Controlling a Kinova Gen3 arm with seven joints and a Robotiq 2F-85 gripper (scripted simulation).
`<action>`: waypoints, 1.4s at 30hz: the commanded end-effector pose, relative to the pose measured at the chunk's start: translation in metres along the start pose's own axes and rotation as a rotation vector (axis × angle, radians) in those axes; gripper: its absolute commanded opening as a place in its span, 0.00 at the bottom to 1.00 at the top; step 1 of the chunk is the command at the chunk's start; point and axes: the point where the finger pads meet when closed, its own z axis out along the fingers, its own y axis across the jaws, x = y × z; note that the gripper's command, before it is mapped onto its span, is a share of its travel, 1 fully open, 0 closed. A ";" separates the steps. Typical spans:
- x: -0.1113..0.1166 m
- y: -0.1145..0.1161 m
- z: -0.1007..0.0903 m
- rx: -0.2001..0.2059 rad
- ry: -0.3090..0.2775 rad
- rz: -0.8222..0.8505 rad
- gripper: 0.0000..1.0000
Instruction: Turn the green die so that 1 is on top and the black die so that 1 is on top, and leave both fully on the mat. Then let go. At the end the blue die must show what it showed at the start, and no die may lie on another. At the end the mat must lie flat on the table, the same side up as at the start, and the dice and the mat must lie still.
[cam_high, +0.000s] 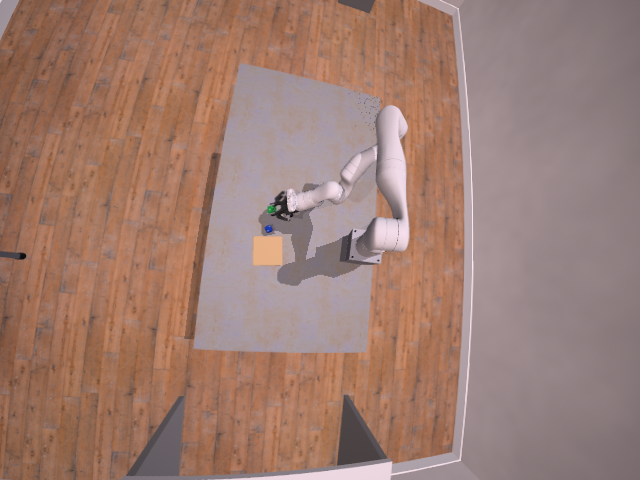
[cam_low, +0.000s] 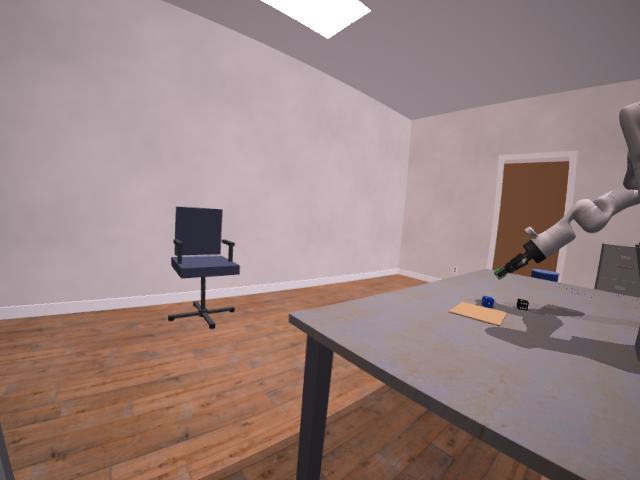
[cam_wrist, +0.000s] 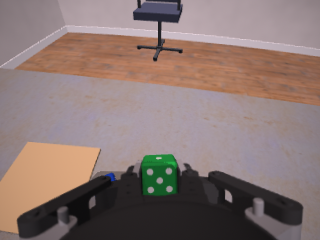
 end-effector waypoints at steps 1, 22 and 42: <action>-0.010 0.005 -0.002 -0.024 0.045 0.060 0.26; -0.012 0.005 -0.002 -0.031 0.257 0.055 0.26; -0.013 0.004 -0.002 -0.032 0.274 0.053 0.26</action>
